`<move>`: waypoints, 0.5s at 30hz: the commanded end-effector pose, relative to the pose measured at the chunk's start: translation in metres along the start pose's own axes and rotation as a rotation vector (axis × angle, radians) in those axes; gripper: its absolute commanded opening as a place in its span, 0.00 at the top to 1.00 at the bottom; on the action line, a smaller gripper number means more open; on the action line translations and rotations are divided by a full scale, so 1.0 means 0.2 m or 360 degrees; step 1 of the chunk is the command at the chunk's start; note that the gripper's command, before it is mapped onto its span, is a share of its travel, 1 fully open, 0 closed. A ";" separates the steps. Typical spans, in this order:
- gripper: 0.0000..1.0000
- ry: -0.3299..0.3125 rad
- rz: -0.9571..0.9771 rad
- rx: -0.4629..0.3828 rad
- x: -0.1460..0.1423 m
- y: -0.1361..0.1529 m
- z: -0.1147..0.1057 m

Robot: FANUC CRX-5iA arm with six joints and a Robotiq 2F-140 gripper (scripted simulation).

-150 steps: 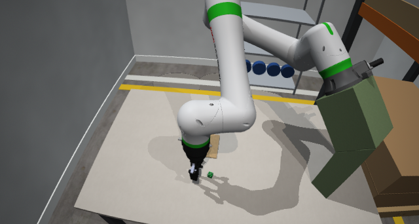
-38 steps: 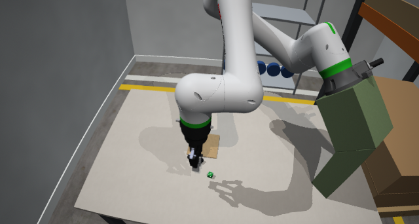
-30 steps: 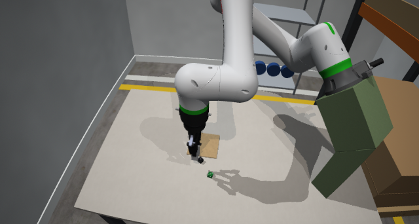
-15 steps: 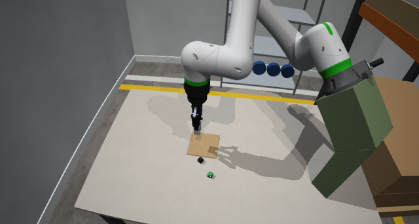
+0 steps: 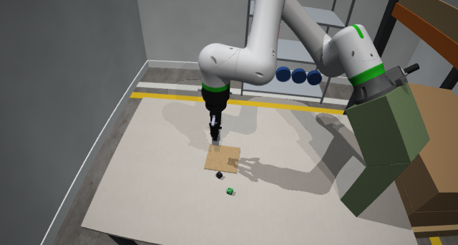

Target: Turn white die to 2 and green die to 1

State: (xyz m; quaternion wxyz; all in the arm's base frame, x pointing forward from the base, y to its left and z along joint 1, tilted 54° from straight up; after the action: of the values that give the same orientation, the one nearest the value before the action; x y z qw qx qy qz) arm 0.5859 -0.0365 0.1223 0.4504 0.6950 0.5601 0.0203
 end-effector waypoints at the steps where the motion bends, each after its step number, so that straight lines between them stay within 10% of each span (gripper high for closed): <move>1: 0.91 0.0000 0.0000 0.0000 0.00 0.00 0.02; 15: 0.91 0.0000 0.0000 0.0000 0.00 0.00 0.27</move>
State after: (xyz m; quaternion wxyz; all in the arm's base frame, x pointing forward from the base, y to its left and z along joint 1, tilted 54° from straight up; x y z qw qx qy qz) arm 0.6050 -0.0589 0.1003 0.4495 0.6955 0.5602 0.0191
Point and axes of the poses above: the point where the finger pads meet when closed, its own z axis out along the fingers, its own x axis across the jaws, y = z × x, the point moved 4 cm from there along -z, back along the fingers, and after that the axes turned 14 degrees about z, right-handed, at the moved point
